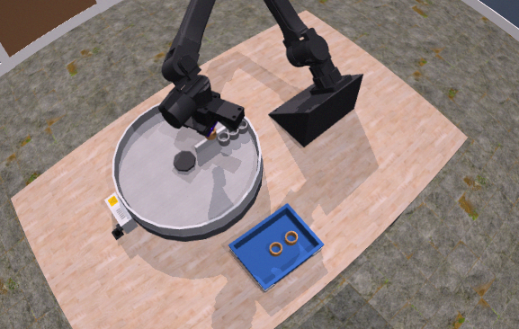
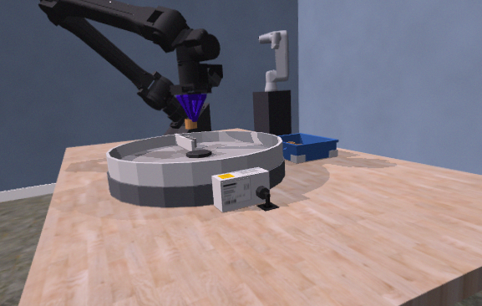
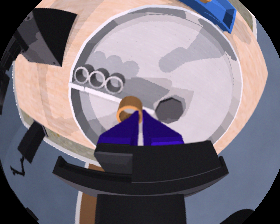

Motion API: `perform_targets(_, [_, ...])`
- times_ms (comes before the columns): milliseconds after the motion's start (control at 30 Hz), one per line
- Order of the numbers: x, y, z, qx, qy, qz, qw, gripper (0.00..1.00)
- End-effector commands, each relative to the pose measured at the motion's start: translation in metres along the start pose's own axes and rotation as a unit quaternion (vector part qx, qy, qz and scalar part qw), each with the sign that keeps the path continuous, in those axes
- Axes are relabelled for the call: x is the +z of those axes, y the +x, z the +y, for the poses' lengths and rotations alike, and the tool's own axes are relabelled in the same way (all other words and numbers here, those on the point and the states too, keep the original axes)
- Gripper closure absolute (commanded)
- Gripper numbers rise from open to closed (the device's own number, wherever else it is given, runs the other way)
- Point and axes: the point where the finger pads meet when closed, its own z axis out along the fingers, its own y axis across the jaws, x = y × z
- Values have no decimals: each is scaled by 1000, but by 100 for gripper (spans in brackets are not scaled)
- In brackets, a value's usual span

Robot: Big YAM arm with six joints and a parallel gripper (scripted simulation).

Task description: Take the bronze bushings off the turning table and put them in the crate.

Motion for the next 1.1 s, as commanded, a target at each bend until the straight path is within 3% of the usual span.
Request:
perform_targets(0, [-15,-7,-7,2,9,2,1000,100])
perform_targets(100, [-20,-2,-8,9,16,3,1000,100])
perform_targets(1067, [-21,-2,-8,9,16,3,1000,100])
